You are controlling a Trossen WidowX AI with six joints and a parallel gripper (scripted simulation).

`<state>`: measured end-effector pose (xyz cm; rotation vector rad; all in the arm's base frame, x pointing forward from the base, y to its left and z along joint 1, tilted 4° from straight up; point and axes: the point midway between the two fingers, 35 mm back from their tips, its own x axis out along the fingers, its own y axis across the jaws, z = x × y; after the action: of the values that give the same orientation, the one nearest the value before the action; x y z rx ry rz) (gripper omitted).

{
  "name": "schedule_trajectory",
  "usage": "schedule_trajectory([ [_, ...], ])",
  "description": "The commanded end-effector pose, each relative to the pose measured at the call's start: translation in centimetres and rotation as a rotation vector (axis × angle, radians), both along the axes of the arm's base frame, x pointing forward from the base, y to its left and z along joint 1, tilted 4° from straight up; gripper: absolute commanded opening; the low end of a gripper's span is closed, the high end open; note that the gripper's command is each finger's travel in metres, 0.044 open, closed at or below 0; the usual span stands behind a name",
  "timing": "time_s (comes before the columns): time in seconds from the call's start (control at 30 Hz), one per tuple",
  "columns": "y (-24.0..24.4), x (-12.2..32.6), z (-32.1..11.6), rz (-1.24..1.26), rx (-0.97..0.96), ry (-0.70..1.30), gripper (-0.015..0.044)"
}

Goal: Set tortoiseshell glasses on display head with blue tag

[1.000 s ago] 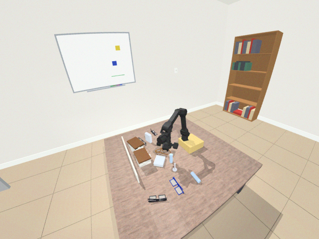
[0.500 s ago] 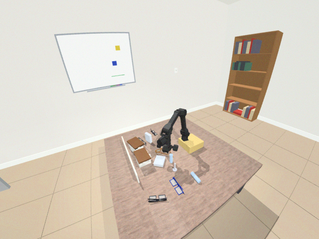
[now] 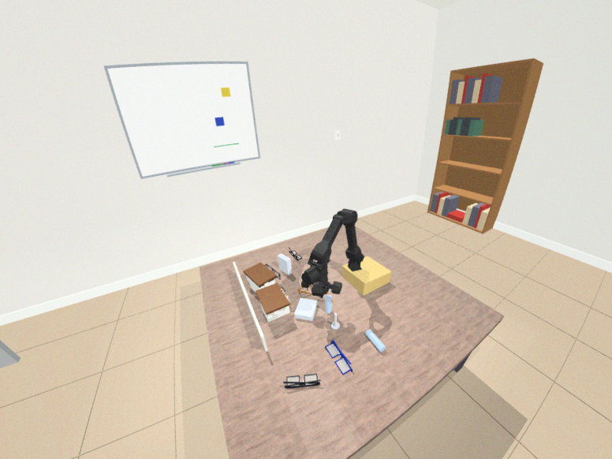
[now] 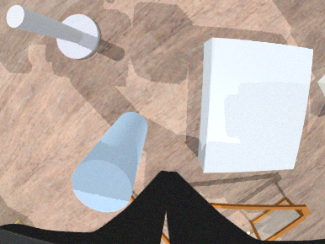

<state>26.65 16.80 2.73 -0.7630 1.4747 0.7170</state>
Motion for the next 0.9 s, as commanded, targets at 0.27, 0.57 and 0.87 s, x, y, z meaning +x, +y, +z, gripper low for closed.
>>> schedule_trajectory([
  [0.27, -0.1, -0.2, -0.9, -0.002, -0.009, 0.005, 0.0],
  [0.57, 0.4, -0.8, -0.9, -0.002, -0.008, 0.005, 0.0],
  [0.87, 0.8, -1.4, -0.9, -0.002, -0.008, 0.006, 0.0],
])
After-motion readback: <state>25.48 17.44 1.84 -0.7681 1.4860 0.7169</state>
